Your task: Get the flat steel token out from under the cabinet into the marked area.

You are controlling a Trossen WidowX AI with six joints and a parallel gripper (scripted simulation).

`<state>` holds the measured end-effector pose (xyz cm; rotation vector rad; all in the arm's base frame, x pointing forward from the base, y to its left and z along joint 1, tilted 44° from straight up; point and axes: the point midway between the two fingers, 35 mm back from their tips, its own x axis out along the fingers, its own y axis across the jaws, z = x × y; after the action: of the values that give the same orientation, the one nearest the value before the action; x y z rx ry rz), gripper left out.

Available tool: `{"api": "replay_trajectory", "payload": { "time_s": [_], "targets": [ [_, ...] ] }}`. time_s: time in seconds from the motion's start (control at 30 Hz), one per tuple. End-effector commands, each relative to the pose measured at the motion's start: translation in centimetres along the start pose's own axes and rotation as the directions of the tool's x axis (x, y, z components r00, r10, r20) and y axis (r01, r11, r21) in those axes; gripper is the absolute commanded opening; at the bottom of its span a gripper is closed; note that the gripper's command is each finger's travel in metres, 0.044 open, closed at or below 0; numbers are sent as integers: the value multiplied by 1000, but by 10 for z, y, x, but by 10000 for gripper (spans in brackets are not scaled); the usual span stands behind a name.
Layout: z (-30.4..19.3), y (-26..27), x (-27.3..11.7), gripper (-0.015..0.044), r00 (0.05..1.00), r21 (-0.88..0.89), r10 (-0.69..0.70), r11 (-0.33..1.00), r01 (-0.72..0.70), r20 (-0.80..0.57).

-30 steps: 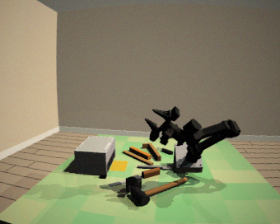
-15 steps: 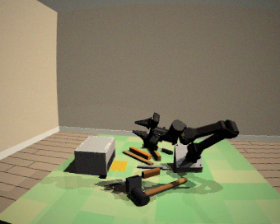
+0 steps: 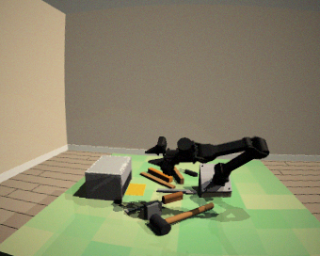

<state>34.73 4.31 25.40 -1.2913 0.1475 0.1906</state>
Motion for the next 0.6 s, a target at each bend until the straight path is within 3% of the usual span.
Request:
{"api": "replay_trajectory", "payload": {
  "time_s": [0.0, 0.57],
  "targets": [
    [-5, 16, 7, 270, 996, 20, 94, 995, -94, 0],
    [-30, 100, 13, 270, 843, 179, 537, 829, -530, 12]
  ]
}}
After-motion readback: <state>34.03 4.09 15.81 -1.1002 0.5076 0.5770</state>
